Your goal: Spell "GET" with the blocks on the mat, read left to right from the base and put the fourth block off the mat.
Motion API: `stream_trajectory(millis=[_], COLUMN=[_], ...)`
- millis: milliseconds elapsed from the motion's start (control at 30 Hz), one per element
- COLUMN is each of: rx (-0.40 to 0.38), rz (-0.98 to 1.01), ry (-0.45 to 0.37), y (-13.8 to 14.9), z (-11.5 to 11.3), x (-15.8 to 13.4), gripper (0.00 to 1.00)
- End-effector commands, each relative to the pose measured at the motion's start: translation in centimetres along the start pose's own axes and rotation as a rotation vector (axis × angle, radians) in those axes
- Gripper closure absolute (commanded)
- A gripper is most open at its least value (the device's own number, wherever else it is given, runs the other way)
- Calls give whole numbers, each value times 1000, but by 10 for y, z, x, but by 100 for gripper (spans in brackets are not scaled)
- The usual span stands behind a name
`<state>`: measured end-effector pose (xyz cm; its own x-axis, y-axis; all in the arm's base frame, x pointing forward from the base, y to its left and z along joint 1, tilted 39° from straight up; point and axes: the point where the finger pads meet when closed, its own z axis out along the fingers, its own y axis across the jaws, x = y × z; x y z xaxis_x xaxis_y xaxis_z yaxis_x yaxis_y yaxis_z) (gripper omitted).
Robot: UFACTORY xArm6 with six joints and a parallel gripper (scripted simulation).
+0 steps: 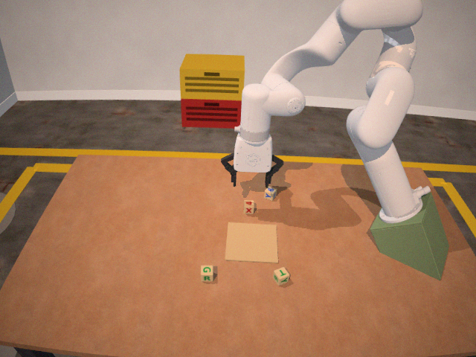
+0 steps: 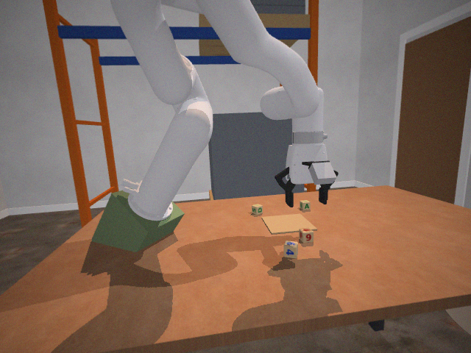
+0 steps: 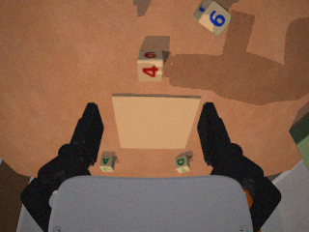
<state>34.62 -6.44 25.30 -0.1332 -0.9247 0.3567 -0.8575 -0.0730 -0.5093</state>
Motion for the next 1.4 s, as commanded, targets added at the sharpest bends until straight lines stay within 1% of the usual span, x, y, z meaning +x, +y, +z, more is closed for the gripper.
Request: stream_trajectory(millis=[0,100,267,333,367,833,900,933,1367], rx=[2,-1,-3,-3,-5,-10,-10,-11,-13], rz=[52,157,253,253,316,603,603,665,931], ry=[0,-1,-1,-1,-1,-1,-1,-1,0], y=[1,4,8,8,10,20,20,22,32], z=[-1,-1,0,0,0,0,0,1,1], x=[2,7,11,11,13,24,24,26,35], gripper=[0,0,0,0,0,0,0,0,0])
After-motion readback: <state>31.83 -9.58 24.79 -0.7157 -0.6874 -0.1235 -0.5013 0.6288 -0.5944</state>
